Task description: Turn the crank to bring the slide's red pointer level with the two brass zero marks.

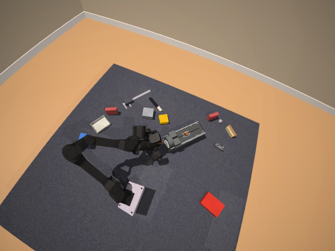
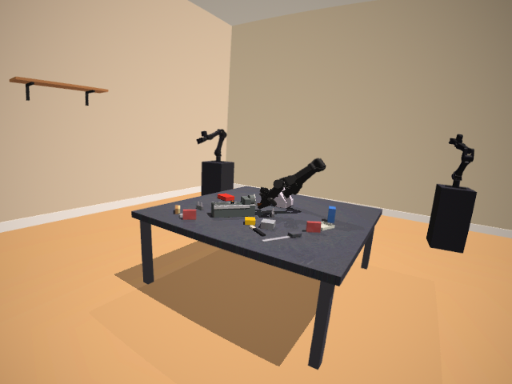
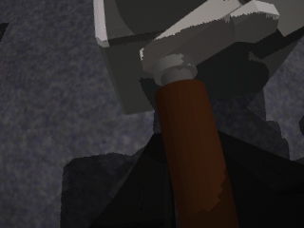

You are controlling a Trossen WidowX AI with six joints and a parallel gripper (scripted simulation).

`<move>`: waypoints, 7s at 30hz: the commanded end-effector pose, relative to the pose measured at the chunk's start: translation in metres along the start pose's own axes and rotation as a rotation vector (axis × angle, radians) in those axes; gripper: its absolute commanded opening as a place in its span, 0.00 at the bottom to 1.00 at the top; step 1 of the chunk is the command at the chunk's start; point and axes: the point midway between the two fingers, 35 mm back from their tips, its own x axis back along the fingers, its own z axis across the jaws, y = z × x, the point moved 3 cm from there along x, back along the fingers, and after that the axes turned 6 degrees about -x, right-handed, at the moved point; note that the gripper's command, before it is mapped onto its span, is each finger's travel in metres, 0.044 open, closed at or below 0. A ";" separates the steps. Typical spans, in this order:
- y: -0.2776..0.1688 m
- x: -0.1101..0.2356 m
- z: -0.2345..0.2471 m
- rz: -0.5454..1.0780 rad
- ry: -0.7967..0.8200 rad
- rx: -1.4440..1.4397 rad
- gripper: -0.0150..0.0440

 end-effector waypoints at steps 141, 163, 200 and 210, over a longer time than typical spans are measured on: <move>0.181 -0.033 -0.049 0.028 0.377 0.432 1.00; 0.220 0.008 -0.044 0.032 0.375 0.433 1.00; 0.109 0.107 0.010 -0.006 0.002 0.004 1.00; 0.078 0.070 0.009 -0.005 0.001 0.005 1.00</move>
